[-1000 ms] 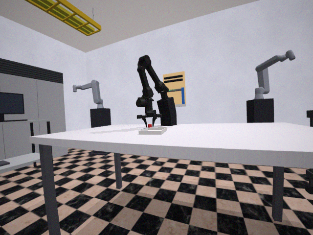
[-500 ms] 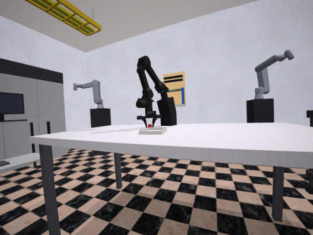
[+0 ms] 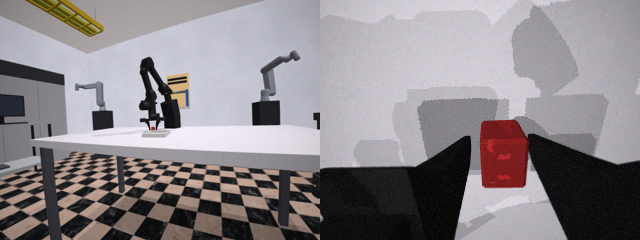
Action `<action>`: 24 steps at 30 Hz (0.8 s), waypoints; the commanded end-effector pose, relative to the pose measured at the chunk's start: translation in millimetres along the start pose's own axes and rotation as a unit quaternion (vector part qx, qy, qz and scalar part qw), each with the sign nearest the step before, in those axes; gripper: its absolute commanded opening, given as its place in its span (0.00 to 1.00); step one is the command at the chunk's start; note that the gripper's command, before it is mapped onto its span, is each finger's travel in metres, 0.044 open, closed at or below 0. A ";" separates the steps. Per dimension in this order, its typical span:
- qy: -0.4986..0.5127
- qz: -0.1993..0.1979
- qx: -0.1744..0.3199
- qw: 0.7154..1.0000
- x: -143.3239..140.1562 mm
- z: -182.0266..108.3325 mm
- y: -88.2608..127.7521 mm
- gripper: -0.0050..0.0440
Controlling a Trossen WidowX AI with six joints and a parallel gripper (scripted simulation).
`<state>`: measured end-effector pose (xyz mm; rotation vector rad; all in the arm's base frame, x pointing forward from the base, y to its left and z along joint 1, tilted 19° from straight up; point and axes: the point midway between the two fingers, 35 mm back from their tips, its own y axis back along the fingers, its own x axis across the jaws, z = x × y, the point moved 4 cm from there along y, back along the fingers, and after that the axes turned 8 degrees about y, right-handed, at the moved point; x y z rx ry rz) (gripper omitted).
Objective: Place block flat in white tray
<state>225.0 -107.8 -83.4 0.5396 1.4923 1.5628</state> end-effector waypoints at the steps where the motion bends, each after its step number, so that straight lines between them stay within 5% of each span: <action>1: 0.000 -0.006 0.000 1.000 -2.4 0.8 1.4 0.53; 9: 0.000 -0.006 0.000 1.000 -2.4 0.8 1.4 0.53; 10: 0.000 -0.006 0.000 1.000 -2.4 0.8 1.4 0.10; 24: 0.000 -0.006 0.000 1.000 -2.4 0.8 1.4 0.10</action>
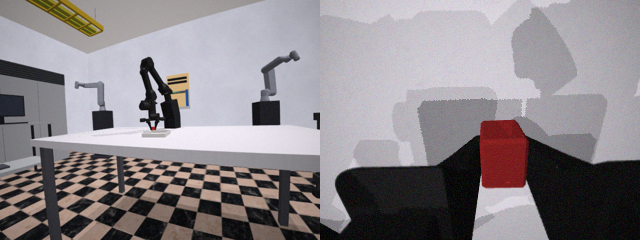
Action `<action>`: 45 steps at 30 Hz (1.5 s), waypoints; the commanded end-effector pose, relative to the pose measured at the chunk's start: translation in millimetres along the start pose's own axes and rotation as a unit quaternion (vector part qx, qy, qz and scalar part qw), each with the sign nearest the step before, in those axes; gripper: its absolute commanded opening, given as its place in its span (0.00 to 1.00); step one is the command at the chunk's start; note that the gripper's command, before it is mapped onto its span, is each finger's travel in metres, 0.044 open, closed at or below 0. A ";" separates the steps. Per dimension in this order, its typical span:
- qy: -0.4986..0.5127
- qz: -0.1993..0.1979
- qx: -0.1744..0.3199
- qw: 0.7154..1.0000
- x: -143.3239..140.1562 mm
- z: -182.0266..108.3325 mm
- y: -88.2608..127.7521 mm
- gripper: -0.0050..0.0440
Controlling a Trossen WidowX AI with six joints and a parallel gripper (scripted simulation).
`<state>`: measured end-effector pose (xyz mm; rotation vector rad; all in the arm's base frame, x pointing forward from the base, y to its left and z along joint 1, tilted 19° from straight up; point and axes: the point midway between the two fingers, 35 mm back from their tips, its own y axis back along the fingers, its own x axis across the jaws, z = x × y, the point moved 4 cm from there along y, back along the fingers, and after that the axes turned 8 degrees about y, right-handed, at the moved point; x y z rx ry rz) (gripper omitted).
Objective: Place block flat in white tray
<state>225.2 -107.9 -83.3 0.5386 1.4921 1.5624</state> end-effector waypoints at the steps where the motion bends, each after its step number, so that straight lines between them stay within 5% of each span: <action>1: 0.000 -0.006 0.000 1.000 -2.2 0.6 1.4 0.10; 25: 0.000 -0.006 0.000 1.000 -2.2 0.6 3.7 0.10; 45: 0.000 -0.006 0.000 1.000 -1.7 0.7 50.1 0.10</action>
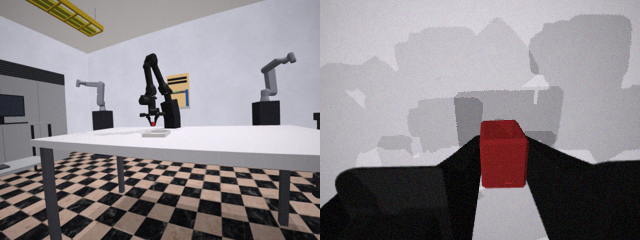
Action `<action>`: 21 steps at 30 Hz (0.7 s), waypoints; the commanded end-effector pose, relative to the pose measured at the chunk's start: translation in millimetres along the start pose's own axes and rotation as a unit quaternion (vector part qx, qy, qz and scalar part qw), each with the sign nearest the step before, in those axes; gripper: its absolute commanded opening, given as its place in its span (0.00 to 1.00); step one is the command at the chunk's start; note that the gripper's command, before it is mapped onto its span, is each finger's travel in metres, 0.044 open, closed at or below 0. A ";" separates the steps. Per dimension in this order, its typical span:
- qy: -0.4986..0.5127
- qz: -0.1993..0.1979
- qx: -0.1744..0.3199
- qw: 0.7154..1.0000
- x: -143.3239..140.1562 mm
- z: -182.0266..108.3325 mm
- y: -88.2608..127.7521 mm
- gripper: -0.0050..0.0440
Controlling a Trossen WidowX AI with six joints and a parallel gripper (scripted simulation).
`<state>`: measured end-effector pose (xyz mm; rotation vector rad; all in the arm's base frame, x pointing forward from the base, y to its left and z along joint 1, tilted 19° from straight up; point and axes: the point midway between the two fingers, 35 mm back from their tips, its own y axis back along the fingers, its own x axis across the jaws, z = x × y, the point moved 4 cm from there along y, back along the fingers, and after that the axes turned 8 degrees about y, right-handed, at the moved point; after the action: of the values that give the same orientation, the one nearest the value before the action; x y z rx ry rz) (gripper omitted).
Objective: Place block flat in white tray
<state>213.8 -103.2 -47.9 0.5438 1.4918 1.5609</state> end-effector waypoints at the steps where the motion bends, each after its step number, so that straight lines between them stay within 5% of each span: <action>1: 0.002 -0.007 -0.001 1.000 -2.2 0.7 15.0 0.10; 21: 0.002 -0.007 -0.001 1.000 -2.1 0.6 25.2 0.10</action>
<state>206.6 -100.3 -26.5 0.5449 1.4928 1.5603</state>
